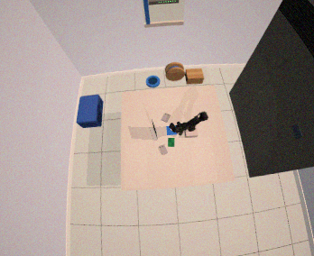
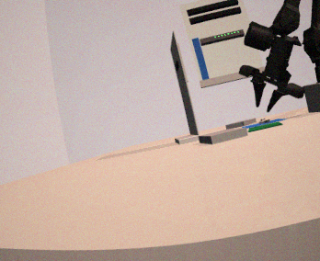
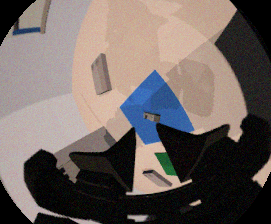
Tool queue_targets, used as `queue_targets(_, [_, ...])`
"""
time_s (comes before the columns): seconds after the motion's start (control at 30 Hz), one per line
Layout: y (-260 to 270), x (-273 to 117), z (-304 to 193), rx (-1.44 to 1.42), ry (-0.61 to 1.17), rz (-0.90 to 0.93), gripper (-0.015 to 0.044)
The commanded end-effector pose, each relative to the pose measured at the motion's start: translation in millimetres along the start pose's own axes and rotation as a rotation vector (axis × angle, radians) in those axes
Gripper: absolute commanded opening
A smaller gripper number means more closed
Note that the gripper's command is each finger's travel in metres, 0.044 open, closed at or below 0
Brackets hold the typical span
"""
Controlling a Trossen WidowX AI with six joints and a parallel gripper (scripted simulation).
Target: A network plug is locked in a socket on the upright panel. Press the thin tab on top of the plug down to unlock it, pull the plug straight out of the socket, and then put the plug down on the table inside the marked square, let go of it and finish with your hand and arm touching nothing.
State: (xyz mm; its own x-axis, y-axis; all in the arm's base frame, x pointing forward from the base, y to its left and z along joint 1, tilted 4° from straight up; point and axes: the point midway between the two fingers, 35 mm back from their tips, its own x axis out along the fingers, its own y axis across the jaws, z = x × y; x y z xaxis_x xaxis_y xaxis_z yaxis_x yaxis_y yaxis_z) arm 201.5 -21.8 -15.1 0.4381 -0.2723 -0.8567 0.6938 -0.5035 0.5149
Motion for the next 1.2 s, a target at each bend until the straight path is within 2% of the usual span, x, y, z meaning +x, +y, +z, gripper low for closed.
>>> queue_targets(0.0, [2.8,-2.8,0.0,0.007,-0.005,0.004,0.0156])
queue_targets(1.17, [32.3,-42.8,-3.4,0.008,-0.005,0.005,0.0156])
